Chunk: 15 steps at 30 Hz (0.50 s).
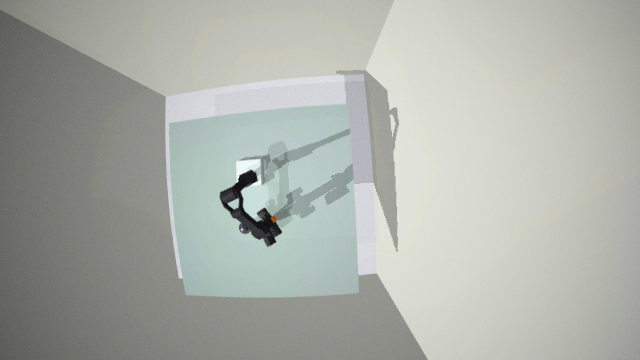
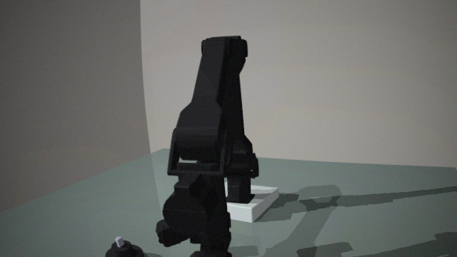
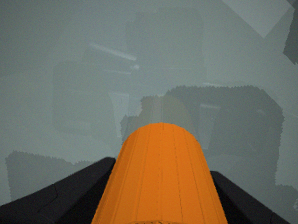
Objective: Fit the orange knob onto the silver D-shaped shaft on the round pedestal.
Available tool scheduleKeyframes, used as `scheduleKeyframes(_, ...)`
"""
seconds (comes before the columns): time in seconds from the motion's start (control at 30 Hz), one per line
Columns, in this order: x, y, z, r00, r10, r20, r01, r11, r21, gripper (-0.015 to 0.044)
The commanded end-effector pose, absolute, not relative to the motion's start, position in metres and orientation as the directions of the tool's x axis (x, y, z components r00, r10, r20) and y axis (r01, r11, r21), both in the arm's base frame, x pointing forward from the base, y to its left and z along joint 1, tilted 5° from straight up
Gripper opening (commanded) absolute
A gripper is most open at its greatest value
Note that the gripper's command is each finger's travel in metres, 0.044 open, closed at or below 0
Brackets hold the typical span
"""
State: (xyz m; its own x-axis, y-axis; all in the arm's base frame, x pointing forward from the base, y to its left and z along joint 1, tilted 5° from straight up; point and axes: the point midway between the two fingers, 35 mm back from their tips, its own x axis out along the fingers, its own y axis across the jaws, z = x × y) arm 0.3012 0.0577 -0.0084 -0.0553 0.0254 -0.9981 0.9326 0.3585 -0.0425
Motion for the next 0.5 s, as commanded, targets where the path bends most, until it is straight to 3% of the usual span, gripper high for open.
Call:
scheduleKeyframes(0.0, 0.3012, 0.0576, -0.0082, -0.056, 0.025, -0.998, 0.933, 0.358, -0.043, 0.0053)
scheduleKeyframes(0.23, 0.3012, 0.0576, -0.0082, -0.056, 0.025, -0.998, 0.933, 0.358, -0.043, 0.0236)
scheduleKeyframes(0.47, 0.3012, 0.0576, -0.0082, -0.056, 0.025, -0.998, 0.933, 0.358, -0.043, 0.0240)
